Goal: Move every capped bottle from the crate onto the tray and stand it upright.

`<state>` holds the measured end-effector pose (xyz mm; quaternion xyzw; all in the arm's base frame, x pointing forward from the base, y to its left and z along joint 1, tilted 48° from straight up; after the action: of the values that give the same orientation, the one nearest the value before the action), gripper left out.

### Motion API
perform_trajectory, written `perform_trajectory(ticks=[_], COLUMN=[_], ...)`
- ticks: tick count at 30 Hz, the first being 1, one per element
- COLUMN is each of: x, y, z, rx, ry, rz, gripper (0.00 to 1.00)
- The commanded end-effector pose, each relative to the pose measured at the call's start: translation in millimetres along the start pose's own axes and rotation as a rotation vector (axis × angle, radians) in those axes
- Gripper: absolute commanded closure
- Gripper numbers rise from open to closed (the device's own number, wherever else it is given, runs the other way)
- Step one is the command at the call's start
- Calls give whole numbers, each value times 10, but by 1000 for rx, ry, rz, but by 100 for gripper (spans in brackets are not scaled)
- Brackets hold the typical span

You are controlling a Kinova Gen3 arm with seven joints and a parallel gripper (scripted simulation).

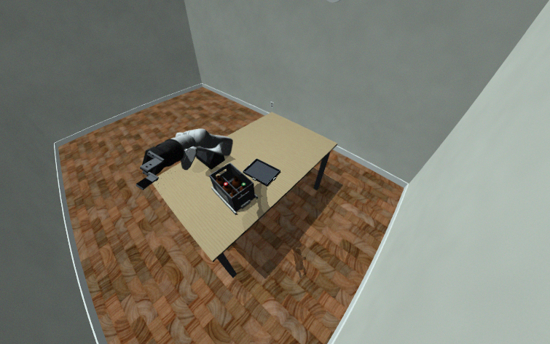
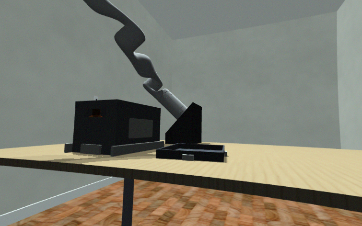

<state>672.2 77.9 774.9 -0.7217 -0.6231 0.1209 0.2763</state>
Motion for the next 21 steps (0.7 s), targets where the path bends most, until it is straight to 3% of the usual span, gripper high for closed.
perform_trajectory(ticks=[1, 12, 15, 21], x=[-69, -376, -343, -529], y=[7, 48, 36, 51], z=[-26, -118, -94, -144], rx=[-6, -31, -26, -30], ry=[20, 91, 75, 86], rz=[26, 145, 137, 147], gripper=[0, 0, 0, 0])
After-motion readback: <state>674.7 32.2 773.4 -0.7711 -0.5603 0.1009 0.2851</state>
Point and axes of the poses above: the point where the finger pads meet when closed, its own z axis back along the fingers, its own x axis across the jaws, y = z × x, the point moved 7 cm from there along z, back along the fingers, and after that the axes turned 4 degrees about -z, right-handed, at the moved point
